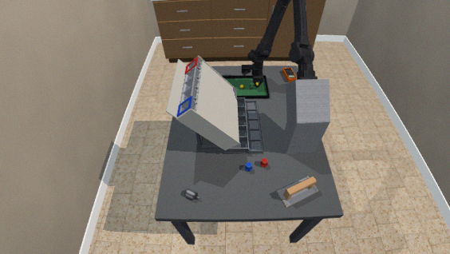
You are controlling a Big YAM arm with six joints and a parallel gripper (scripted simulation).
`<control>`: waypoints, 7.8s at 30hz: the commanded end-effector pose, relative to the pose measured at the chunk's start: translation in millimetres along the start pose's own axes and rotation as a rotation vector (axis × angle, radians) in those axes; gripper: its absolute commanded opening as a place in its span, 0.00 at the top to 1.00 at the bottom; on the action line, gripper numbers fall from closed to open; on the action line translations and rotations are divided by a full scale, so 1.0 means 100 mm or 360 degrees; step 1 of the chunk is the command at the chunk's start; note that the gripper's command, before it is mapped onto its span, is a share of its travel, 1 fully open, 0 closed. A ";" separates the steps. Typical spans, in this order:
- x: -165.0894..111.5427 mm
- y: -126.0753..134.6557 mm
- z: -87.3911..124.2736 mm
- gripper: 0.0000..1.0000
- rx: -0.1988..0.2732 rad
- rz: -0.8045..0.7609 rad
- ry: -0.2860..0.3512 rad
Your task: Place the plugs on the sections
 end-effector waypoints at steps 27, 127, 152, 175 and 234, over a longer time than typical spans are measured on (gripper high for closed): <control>-0.02 -0.08 -0.01 0.44 -0.0049 -0.0010 -0.0004; 0.04 -0.05 0.31 1.00 -0.0035 -0.0009 -0.0022; 0.03 -0.02 0.76 1.00 -0.0031 -0.0007 -0.0018; 0.03 0.01 1.32 1.00 -0.0017 -0.0002 -0.0016; 0.80 0.37 2.03 1.00 -0.0038 -0.0012 -0.0024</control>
Point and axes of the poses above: the point where the finger pads meet when closed, its own z axis back along the fingers, its own y axis across the jaws, x = y × z, the point moved 8 cm from there along z, back along the fingers, and after that the axes turned 11 degrees about z, right-handed, at the moved point
